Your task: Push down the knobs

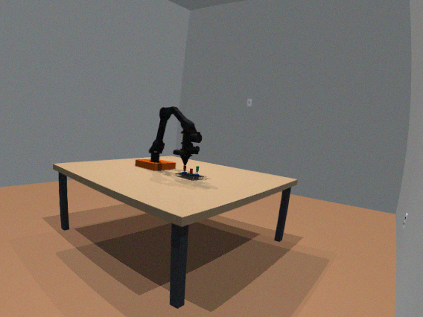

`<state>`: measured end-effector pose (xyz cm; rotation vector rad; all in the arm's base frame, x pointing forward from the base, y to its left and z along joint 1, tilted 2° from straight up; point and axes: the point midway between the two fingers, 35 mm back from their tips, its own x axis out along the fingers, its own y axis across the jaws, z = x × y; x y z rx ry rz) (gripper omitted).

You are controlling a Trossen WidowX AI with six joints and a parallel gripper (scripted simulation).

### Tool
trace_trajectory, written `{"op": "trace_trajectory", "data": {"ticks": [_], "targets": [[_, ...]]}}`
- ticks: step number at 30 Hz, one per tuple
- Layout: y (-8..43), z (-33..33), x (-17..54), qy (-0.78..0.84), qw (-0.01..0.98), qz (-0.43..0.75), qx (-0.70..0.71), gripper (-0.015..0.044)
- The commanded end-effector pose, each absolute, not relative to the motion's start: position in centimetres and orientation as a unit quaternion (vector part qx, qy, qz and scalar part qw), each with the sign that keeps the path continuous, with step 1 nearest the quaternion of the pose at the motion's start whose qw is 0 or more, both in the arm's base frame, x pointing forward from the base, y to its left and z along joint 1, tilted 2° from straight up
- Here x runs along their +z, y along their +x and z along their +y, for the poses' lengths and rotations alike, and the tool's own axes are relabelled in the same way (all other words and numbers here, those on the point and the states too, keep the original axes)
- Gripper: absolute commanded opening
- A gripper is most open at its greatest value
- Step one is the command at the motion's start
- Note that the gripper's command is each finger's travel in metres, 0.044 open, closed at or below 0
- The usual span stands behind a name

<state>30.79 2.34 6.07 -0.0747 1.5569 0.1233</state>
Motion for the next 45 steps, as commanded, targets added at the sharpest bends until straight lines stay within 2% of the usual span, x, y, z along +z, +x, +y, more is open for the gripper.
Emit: {"op": "trace_trajectory", "data": {"ticks": [1,5,13,21,45], "targets": [[30.8,2.3,6.8,-0.035,0.711,0.7,0.055,0.0],[30.8,2.3,7.3,-0.035,0.711,0.7,0.055,0.0],[30.8,2.3,6.8,-0.033,0.71,0.701,0.055,0.021],[33.2,3.4,8.5,-0.012,0.751,0.659,0.04,0.0],[35.4,3.7,9.7,0.282,0.685,0.631,-0.23,0.0]]}}
